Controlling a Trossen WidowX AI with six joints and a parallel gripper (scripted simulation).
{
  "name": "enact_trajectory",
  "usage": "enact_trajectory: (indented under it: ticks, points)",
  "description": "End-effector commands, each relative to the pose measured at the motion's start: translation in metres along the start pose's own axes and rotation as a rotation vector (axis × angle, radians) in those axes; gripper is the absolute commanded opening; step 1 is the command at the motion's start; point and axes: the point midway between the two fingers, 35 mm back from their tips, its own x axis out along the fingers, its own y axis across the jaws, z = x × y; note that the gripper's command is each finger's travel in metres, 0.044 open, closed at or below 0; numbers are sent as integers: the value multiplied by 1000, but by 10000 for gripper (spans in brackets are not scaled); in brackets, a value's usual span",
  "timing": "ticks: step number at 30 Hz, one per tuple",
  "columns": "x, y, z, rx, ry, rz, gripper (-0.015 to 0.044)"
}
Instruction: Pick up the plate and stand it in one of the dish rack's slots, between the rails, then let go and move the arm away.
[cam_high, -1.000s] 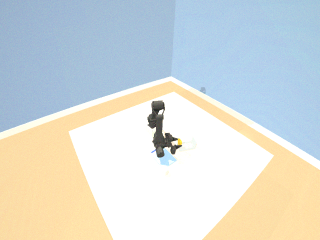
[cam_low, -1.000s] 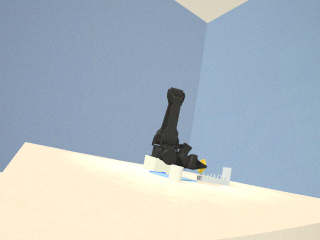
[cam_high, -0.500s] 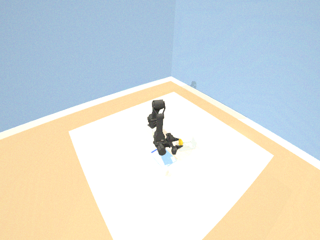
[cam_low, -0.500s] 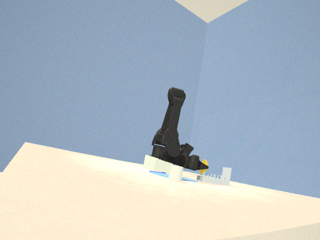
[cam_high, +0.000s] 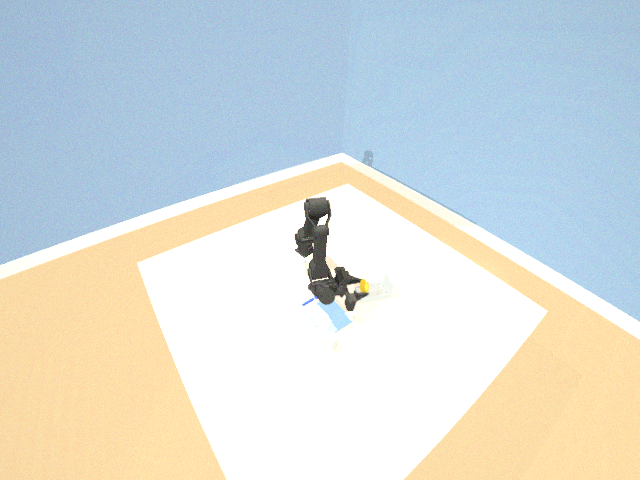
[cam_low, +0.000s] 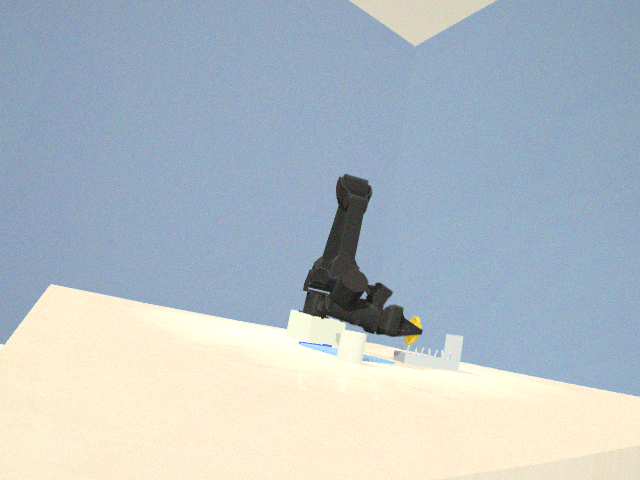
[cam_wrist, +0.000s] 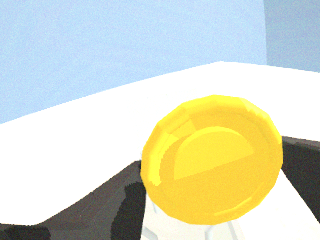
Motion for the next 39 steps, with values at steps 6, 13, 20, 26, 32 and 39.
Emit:
enact_trajectory:
  ticks: [6, 13, 20, 26, 32, 39]
  points:
    - [8, 3, 0, 10, 21, 2, 0]
    - [12, 6, -1, 5, 18, 1, 0]
    - [18, 15, 0, -6, 17, 3, 0]
    - [19, 19, 0, -10, 15, 4, 0]
    - [21, 21, -4, -16, 13, 4, 0]
    - [23, 22, -20, -21, 10, 5, 0]
